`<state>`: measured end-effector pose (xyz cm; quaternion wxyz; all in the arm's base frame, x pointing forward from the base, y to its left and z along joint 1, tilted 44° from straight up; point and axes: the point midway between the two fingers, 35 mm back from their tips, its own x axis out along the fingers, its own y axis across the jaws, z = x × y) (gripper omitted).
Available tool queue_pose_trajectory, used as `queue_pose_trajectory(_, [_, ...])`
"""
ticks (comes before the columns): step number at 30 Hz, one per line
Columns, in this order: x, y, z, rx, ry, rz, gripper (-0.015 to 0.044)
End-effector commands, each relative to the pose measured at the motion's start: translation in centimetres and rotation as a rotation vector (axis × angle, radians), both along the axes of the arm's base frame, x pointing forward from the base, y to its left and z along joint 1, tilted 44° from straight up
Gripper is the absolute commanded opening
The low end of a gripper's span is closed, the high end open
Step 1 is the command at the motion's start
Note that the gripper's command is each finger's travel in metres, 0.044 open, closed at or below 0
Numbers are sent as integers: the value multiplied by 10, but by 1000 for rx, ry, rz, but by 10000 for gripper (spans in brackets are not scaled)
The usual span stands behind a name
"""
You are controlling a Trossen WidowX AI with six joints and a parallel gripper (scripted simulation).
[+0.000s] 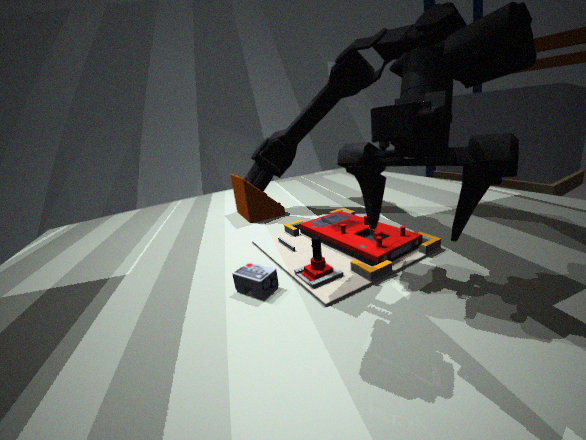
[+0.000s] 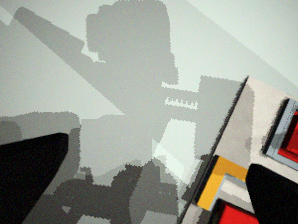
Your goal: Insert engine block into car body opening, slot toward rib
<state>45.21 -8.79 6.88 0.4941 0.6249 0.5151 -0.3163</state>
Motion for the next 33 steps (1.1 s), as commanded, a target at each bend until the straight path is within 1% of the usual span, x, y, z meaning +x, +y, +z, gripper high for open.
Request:
queue_pose_trajectory(1, [-13, -15, -13, 59, 80, -98, 440])
queue_pose_trajectory(17, [-67, -71, -46, 279, 362, -503, 440])
queue_pose_trajectory(33, [-126, -113, -68, 520, 643, -906, 440])
